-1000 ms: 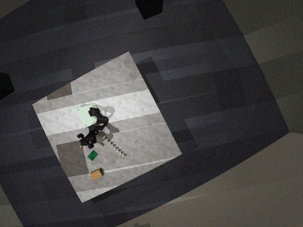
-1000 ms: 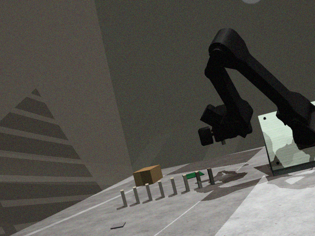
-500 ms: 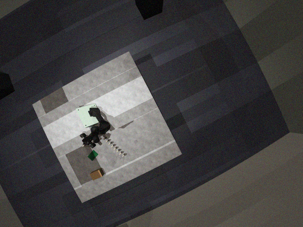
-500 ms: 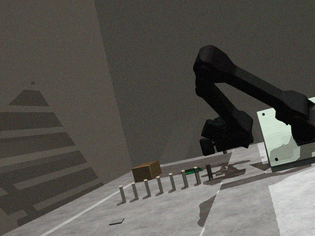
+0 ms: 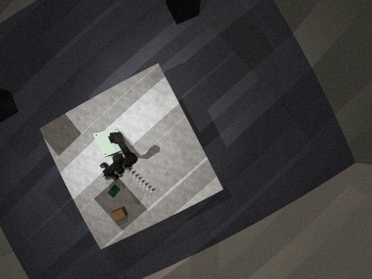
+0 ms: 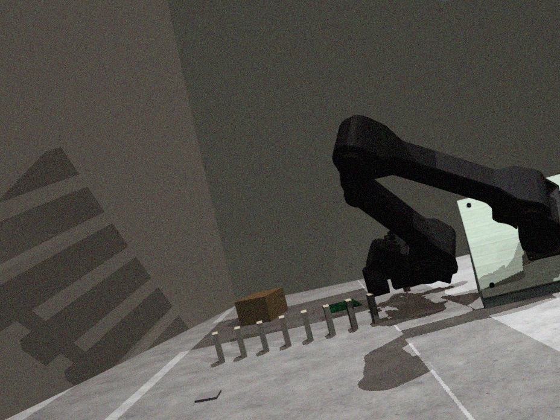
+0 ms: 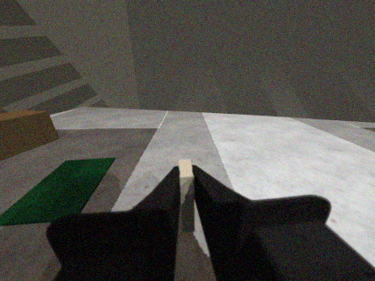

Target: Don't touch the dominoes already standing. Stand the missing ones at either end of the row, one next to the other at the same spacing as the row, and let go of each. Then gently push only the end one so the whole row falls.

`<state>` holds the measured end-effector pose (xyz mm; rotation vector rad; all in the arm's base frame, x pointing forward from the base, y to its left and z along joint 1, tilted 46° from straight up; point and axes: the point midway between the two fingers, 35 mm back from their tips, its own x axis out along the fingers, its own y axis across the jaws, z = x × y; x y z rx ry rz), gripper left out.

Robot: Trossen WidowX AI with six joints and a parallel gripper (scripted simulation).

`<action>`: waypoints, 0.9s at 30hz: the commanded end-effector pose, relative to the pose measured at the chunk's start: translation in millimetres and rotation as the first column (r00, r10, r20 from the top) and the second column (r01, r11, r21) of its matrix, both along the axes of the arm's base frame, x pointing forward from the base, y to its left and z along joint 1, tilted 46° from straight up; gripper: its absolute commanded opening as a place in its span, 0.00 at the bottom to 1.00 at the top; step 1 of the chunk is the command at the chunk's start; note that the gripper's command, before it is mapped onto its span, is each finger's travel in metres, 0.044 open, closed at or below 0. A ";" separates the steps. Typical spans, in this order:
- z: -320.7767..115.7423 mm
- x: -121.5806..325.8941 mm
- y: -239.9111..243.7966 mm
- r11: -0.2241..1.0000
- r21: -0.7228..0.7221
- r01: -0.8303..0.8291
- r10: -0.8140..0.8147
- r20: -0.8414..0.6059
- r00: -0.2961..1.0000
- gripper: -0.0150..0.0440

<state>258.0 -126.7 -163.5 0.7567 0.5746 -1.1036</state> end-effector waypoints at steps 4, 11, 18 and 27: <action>-0.9 -0.8 -0.5 1.000 -0.006 0.009 -0.009 0.002 1.000 0.30; -0.9 -0.8 -0.5 1.000 -0.006 0.009 -0.009 0.002 1.000 0.57; -0.9 -0.8 -0.5 1.000 -0.006 0.009 -0.009 0.002 1.000 0.88; 33.8 0.1 -36.5 1.000 -0.004 0.002 -0.002 0.001 1.000 1.00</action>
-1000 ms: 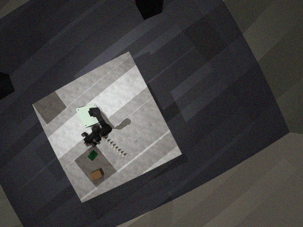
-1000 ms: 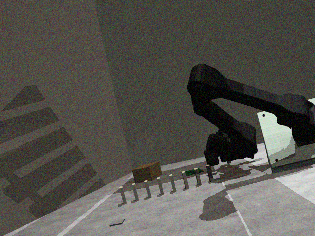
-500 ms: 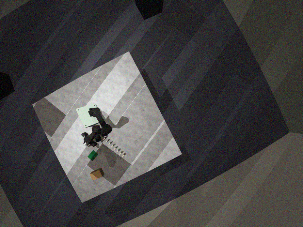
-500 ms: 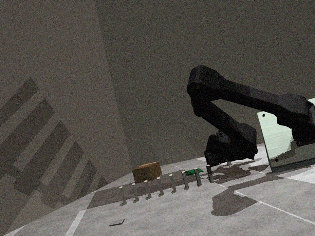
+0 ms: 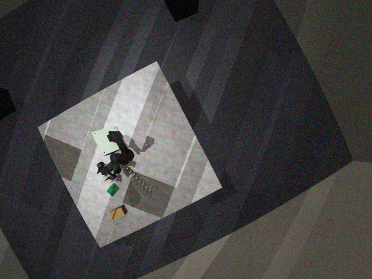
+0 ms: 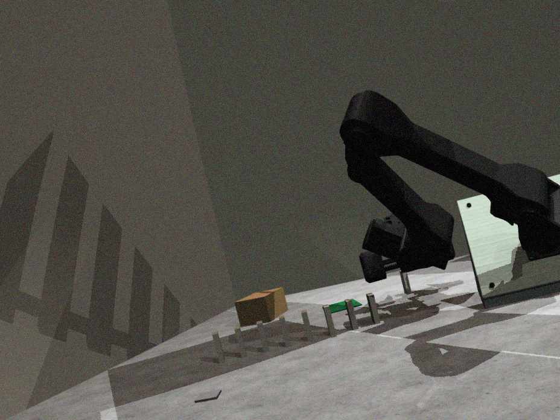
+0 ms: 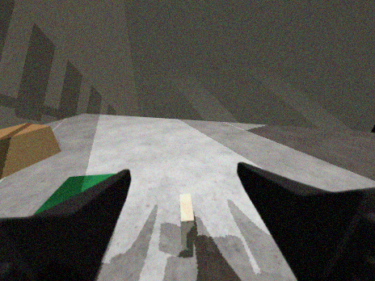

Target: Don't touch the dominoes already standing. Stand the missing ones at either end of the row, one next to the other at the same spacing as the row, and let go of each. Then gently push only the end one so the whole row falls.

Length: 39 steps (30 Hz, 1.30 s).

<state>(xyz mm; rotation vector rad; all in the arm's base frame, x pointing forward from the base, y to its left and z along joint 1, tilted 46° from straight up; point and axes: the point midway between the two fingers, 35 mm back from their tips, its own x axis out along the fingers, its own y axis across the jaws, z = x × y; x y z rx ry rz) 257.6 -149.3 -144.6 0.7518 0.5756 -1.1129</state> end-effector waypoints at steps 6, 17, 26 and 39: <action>4.7 6.5 -18.2 0.997 0.015 -0.081 0.082 -0.081 0.993 1.00; -31.8 41.8 -48.8 0.678 0.400 -0.616 0.734 -0.387 0.558 1.00; -15.8 46.1 -64.8 0.071 0.588 -0.806 0.997 -0.072 0.035 1.00; 30.8 9.4 -63.0 -0.434 0.372 -0.820 0.878 0.377 -0.294 1.00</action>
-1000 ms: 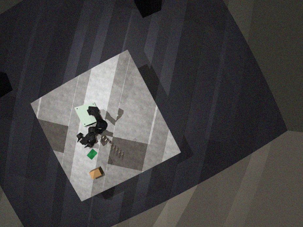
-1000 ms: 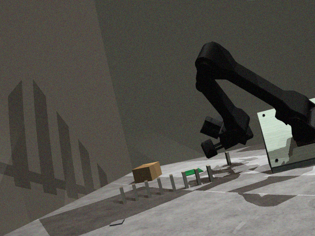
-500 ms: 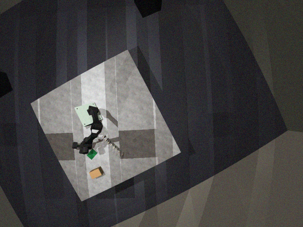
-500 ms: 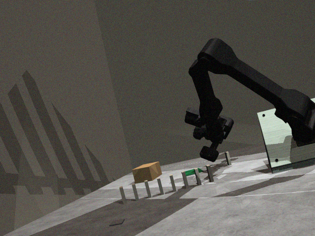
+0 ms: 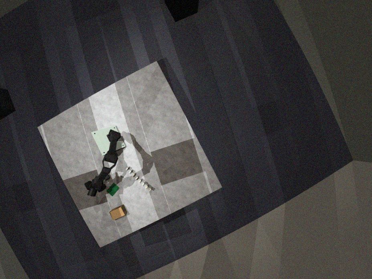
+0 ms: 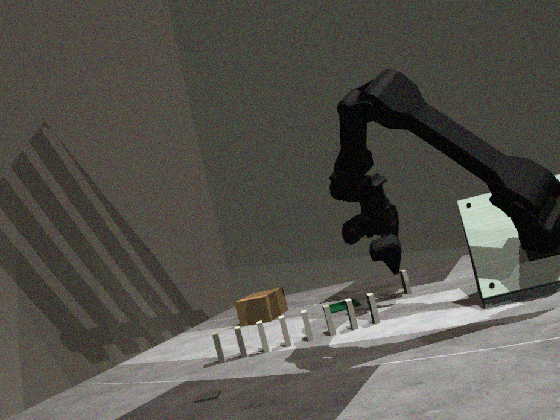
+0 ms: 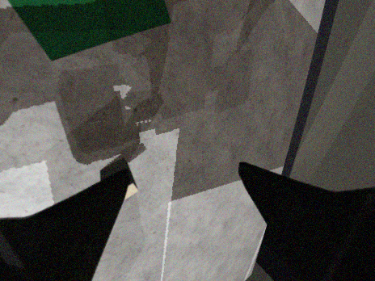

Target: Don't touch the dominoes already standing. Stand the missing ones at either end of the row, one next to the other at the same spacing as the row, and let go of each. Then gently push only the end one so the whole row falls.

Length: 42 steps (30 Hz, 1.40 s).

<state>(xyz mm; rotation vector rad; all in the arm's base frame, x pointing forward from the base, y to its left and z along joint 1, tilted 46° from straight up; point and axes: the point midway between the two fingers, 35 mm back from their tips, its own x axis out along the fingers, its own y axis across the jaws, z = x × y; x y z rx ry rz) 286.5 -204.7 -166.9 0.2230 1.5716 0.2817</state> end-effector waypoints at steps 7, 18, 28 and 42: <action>52.0 -24.2 -8.9 0.864 0.405 -0.300 0.212 0.249 0.945 1.00; 52.3 -19.5 -6.7 0.863 0.405 -0.301 0.212 0.250 0.945 1.00; 7.8 -18.6 38.1 0.862 0.407 -0.302 0.212 0.252 0.944 1.00; -3.1 -18.6 49.5 0.862 0.407 -0.301 0.211 0.252 0.944 1.00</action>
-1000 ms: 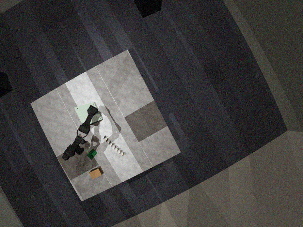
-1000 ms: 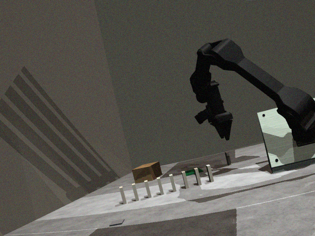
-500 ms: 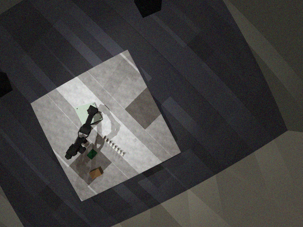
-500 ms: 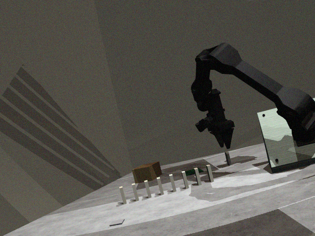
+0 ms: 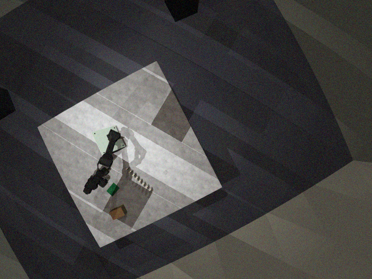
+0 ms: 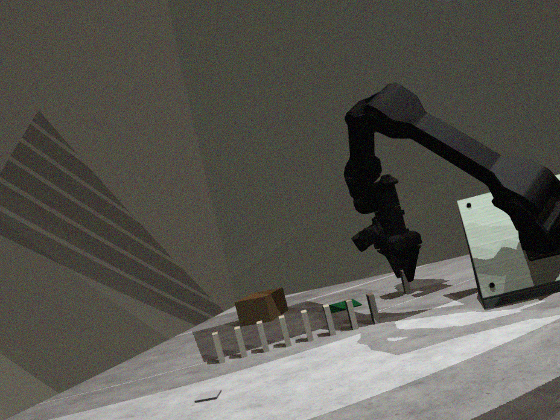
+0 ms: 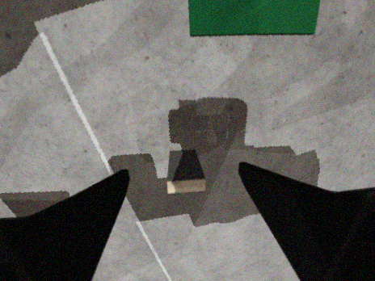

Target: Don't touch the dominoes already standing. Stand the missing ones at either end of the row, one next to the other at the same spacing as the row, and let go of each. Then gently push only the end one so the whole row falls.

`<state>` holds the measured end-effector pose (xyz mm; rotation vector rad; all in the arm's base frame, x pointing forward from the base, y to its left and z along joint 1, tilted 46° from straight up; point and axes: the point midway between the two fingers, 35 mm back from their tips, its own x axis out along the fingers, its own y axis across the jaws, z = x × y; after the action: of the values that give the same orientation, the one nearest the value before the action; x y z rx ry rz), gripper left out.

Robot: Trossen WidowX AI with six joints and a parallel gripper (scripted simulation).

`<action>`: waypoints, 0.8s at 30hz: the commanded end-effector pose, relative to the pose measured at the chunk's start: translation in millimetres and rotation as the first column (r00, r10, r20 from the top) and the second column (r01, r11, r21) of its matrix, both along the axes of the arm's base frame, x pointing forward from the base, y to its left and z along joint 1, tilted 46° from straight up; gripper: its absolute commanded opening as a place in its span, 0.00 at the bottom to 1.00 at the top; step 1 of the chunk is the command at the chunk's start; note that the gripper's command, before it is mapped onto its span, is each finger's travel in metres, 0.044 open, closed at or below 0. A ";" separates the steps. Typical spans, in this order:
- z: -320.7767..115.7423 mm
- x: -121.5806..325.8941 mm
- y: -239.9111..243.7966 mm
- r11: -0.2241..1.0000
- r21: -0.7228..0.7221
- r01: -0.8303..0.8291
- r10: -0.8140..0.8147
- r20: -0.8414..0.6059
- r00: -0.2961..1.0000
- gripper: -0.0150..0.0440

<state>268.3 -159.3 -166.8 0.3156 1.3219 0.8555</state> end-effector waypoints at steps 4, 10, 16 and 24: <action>-3.5 -0.4 4.3 1.000 0.006 0.007 -0.007 -0.001 1.000 0.87; -3.5 -0.4 4.3 1.000 0.006 0.007 -0.007 -0.001 1.000 0.60; -3.5 -0.4 4.3 1.000 0.006 0.007 -0.007 -0.001 1.000 0.44; -2.1 0.0 2.3 1.000 0.006 0.007 -0.007 -0.001 1.000 0.44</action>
<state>267.3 -155.5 -170.3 0.3193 1.3227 0.8563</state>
